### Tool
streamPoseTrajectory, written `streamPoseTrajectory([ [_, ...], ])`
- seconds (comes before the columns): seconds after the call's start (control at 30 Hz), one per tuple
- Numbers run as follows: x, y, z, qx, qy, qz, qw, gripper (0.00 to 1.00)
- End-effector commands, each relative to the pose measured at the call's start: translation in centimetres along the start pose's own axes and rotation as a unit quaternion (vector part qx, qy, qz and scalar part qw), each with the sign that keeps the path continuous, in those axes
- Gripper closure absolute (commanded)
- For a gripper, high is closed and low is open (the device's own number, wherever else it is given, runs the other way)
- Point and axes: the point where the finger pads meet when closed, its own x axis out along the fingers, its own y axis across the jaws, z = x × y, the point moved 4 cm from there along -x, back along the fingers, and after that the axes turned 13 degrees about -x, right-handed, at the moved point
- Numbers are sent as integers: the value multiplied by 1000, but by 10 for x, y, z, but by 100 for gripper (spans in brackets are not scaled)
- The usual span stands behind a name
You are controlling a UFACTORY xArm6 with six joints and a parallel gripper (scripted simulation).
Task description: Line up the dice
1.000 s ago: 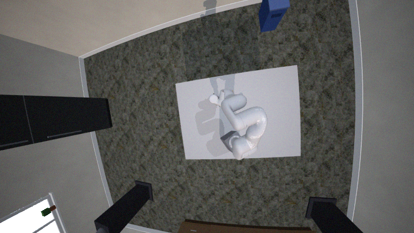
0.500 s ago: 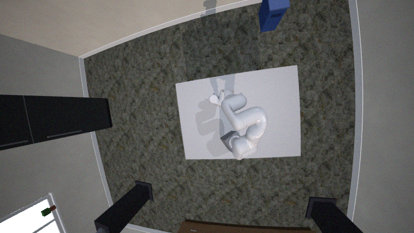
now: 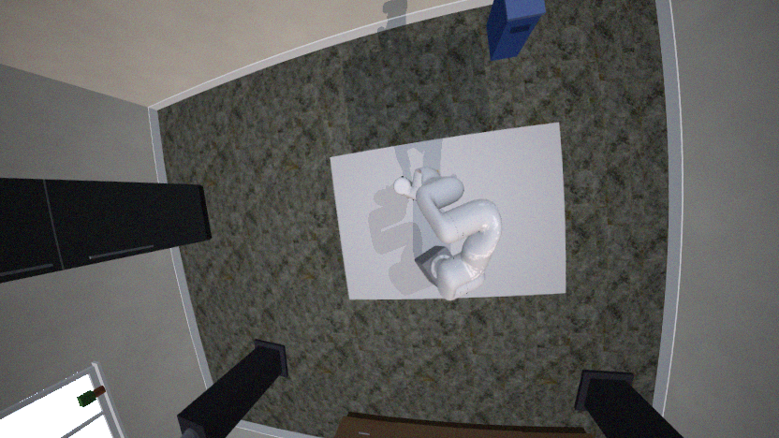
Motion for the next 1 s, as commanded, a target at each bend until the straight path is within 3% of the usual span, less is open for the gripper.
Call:
streamPoseTrajectory([
  [0.0,3,-1,0,0,0,-2,1000,53],
  [0.4,25,-2,0,0,0,-2,1000,53],
  [0.97,27,-2,0,0,0,-2,1000,53],
])
